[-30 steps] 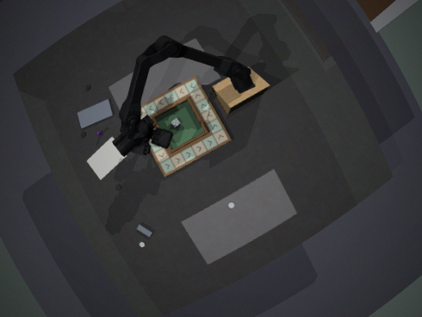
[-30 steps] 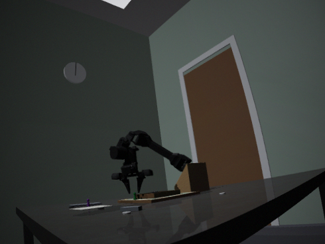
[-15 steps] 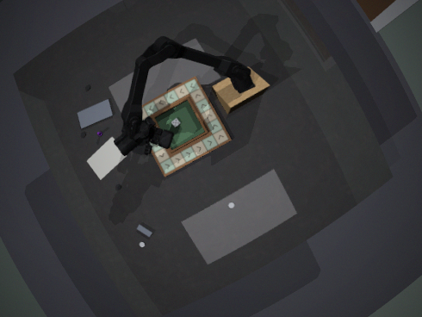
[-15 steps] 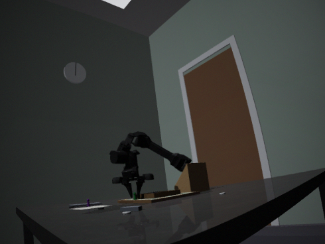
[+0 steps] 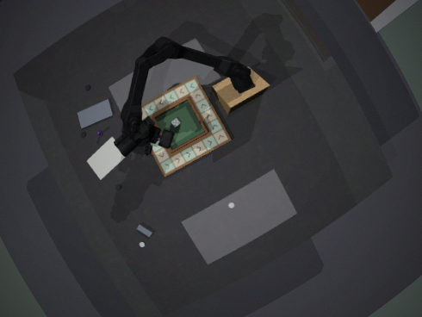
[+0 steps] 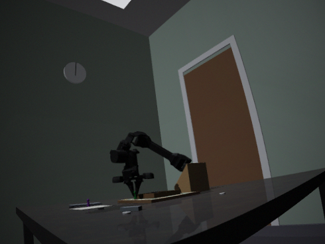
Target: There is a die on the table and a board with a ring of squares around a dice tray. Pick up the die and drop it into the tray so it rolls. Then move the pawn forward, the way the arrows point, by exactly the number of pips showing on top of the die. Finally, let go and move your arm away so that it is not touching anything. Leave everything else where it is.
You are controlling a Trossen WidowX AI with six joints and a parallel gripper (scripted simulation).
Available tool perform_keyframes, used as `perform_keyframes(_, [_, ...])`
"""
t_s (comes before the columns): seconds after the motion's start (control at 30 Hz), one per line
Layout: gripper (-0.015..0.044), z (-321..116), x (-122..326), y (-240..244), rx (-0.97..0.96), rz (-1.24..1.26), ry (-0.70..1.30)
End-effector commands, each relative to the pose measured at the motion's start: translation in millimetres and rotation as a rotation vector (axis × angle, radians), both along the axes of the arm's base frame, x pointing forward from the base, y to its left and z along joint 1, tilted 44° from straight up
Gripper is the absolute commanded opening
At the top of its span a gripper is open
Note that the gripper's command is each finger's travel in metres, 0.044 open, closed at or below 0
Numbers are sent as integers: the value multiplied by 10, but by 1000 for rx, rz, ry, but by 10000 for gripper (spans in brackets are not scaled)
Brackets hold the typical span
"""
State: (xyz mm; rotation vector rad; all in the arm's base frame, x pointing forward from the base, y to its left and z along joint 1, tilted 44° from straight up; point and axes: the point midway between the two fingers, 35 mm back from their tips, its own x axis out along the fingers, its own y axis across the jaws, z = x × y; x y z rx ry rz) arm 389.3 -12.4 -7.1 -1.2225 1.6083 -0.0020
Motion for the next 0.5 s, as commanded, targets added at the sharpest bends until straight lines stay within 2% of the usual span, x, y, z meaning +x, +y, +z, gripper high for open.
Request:
perform_keyframes(0.0, [0, 154, 32, 204, 9, 8, -17])
perform_keyframes(0.47, [0, 808, -117, 838, 6, 7, -8])
